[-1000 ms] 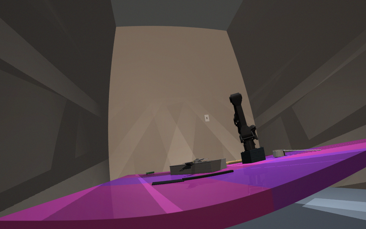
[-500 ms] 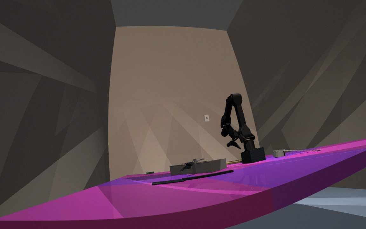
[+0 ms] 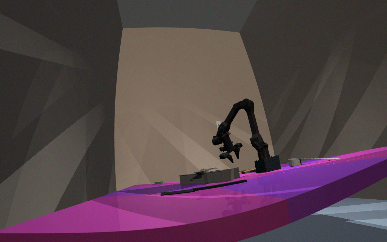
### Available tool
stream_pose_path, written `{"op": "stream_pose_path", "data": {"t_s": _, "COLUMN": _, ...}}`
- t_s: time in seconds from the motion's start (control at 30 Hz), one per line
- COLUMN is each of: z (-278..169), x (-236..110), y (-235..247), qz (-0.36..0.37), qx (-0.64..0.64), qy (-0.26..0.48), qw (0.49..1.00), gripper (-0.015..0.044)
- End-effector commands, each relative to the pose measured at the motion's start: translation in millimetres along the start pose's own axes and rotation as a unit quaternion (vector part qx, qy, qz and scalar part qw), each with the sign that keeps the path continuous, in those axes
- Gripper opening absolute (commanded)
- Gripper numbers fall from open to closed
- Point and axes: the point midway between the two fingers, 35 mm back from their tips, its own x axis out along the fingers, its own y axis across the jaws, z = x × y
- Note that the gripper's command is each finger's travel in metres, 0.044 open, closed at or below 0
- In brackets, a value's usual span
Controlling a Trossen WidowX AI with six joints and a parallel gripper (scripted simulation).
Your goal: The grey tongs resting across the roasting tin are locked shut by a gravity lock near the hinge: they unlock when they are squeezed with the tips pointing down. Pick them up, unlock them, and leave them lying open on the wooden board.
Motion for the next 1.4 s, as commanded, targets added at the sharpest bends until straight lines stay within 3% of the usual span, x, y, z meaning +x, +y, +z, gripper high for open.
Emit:
{"op": "stream_pose_path", "data": {"t_s": 0.0, "z": 5.7, "x": -16.9, "y": 38.0, "qz": 0.02, "qx": -0.113, "qy": -0.051, "qw": 0.992, "gripper": 0.026}}
{"op": "stream_pose_path", "data": {"t_s": 0.33, "z": -21.7, "x": -75.3, "y": 150.6, "qz": 0.073, "qx": -0.41, "qy": -0.192, "qw": 0.889, "gripper": 0.026}}
{"op": "stream_pose_path", "data": {"t_s": 0.7, "z": -104.6, "x": -139.5, "y": 237.8, "qz": 0.097, "qx": -0.652, "qy": -0.323, "qw": 0.679, "gripper": 0.026}}
{"op": "stream_pose_path", "data": {"t_s": 0.8, "z": -136.1, "x": -153.3, "y": 253.4, "qz": 0.096, "qx": -0.708, "qy": -0.351, "qw": 0.605, "gripper": 0.026}}
{"op": "stream_pose_path", "data": {"t_s": 1.0, "z": -163.0, "x": -158.5, "y": 262.4, "qz": 0.098, "qx": -0.743, "qy": -0.361, "qw": 0.554, "gripper": 0.026}}
{"op": "stream_pose_path", "data": {"t_s": 1.13, "z": -192.9, "x": -158.2, "y": 267.6, "qz": 0.068, "qx": -0.797, "qy": -0.376, "qw": 0.468, "gripper": 0.026}}
{"op": "stream_pose_path", "data": {"t_s": 1.37, "z": -204.7, "x": -159.6, "y": 266.6, "qz": 0.066, "qx": -0.801, "qy": -0.376, "qw": 0.461, "gripper": 0.026}}
